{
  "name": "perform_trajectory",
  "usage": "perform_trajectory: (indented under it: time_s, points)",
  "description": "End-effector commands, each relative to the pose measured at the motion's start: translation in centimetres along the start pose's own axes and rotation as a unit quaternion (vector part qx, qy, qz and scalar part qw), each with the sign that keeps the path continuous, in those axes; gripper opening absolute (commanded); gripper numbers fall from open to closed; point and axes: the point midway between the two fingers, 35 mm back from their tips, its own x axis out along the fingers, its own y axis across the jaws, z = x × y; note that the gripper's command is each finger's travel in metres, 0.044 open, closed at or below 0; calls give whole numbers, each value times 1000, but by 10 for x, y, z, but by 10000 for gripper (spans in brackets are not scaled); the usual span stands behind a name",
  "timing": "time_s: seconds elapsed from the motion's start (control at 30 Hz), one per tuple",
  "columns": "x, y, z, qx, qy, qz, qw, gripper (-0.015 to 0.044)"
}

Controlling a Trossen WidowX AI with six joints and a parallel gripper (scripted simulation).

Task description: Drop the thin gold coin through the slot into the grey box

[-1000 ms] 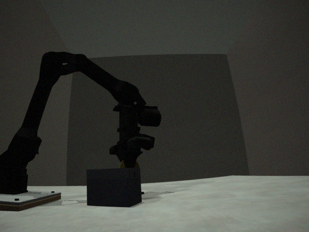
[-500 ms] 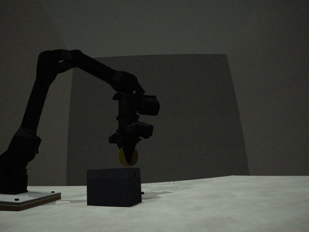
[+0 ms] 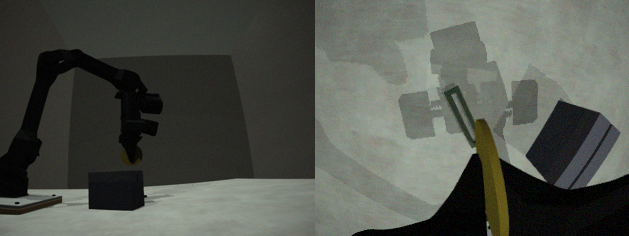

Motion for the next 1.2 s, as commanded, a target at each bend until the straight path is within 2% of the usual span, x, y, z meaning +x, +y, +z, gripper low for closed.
perform_trajectory:
  time_s: [0.0, 0.47, 1.17]
  points:
    - [-2, 0, 2, 59, -1, 3, 998, 0]
    - [-2, -2, 6, 285, -1, 3, 958, 0]
    - [-2, -42, -3, 289, 0, 1, 957, 0]
